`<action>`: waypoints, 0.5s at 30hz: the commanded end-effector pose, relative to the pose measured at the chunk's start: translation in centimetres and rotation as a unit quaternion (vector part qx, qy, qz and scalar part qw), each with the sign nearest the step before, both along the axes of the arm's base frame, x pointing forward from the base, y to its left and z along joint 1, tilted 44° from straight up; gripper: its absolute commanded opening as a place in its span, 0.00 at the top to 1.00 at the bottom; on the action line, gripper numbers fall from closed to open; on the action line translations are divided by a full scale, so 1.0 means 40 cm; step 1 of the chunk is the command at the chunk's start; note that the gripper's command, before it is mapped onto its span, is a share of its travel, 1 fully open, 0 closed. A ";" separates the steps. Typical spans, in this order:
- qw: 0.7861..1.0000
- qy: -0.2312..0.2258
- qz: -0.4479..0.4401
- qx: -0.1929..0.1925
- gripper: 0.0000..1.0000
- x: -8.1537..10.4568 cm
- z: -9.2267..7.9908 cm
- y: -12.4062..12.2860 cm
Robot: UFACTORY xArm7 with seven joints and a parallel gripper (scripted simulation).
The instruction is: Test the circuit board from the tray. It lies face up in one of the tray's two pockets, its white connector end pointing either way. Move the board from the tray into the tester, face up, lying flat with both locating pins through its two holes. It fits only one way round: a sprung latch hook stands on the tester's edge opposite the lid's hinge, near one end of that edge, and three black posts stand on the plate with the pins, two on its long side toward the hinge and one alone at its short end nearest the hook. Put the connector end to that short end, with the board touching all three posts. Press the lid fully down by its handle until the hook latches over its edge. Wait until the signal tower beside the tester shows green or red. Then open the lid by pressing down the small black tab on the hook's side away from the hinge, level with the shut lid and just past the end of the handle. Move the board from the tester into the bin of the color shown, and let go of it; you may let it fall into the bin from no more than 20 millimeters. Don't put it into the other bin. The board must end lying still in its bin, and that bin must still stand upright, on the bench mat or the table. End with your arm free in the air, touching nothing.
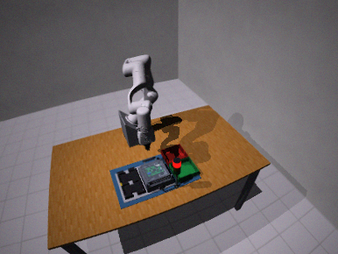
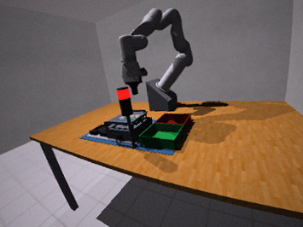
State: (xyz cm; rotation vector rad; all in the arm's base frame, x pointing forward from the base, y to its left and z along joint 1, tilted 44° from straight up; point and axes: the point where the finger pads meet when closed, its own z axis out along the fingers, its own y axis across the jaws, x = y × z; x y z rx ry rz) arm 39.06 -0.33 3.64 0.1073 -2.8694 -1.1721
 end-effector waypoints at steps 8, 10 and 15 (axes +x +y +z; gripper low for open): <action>1.000 -0.001 -0.001 -0.001 1.00 0.002 0.019 0.015; 1.000 -0.001 -0.001 -0.001 1.00 0.002 0.025 0.021; 1.000 -0.001 -0.001 -0.001 1.00 0.000 0.054 0.050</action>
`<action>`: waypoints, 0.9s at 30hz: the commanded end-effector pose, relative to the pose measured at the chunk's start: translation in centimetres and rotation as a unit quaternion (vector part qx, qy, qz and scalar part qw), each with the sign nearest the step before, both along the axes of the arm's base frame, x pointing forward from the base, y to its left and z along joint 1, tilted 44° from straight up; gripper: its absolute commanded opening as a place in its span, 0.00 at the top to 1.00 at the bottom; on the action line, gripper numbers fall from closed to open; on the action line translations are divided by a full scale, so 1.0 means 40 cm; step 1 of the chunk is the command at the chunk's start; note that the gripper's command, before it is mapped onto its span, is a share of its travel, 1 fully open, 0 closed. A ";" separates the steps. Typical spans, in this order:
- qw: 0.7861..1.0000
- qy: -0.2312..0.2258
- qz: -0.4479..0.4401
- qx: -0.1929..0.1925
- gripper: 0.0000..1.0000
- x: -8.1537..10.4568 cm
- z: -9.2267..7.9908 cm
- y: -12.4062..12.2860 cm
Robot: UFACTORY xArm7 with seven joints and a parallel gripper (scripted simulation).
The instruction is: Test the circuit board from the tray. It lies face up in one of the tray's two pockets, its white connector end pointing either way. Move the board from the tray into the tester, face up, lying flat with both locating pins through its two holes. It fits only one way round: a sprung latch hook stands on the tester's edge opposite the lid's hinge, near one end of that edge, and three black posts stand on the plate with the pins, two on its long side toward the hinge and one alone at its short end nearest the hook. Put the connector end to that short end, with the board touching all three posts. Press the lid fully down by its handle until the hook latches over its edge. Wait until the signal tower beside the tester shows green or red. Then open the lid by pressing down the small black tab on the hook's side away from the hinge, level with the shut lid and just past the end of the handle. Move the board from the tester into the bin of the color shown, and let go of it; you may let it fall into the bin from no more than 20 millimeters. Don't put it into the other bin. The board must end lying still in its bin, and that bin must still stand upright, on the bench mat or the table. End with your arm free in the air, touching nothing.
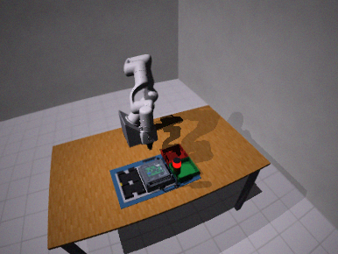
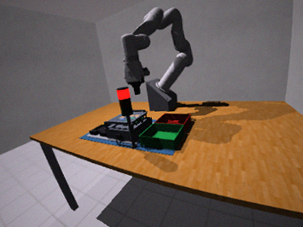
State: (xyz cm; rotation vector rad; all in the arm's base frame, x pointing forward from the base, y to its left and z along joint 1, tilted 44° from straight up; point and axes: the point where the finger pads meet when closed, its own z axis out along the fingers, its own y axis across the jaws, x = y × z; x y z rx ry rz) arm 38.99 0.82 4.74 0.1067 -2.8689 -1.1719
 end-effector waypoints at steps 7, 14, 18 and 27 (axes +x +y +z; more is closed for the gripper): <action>1.000 -0.001 -0.001 -0.001 1.00 -0.001 0.074 0.070; 1.000 -0.001 -0.001 -0.001 1.00 -0.002 0.086 0.082; 1.000 -0.001 -0.001 -0.001 1.00 -0.002 0.086 0.083; 1.000 -0.001 -0.001 -0.001 1.00 -0.006 0.045 0.123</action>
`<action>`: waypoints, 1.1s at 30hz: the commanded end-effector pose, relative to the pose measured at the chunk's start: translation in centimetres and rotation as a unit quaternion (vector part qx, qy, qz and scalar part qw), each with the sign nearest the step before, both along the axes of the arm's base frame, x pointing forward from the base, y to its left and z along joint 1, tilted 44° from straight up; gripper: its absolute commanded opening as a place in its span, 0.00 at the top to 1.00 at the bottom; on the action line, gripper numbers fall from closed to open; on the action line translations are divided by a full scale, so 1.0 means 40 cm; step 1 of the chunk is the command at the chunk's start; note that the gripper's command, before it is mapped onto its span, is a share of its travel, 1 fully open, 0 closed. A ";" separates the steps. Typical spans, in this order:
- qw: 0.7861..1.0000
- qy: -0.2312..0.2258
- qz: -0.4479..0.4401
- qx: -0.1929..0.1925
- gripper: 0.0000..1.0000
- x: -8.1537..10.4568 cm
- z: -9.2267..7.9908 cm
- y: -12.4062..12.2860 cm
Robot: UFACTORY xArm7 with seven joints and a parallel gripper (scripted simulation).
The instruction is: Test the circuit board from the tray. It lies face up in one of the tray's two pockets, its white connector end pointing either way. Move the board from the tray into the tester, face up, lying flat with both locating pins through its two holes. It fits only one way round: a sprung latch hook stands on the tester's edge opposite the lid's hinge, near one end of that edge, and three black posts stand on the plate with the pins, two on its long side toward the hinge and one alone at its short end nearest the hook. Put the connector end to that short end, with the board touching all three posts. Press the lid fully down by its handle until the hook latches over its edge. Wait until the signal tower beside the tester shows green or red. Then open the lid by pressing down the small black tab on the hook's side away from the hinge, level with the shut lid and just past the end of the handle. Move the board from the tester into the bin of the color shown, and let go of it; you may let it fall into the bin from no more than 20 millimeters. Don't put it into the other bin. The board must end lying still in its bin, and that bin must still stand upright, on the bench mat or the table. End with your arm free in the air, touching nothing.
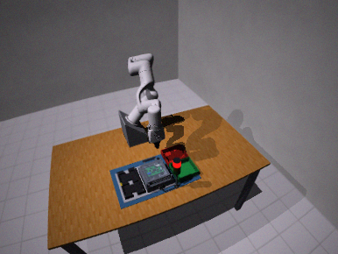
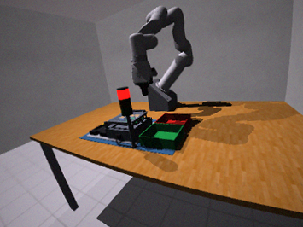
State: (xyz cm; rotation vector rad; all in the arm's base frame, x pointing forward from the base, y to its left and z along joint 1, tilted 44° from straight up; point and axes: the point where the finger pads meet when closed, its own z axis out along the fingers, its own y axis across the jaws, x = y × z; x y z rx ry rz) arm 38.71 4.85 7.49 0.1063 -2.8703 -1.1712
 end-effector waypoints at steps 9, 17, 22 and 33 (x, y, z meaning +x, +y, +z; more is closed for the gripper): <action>1.000 -0.001 -0.001 0.000 1.00 -0.003 -0.081 0.078; 1.000 -0.001 -0.001 0.000 1.00 -0.006 -0.108 0.104; 1.000 -0.001 -0.001 0.000 1.00 -0.006 -0.108 0.104; 1.000 -0.001 -0.001 0.000 1.00 -0.006 -0.119 0.115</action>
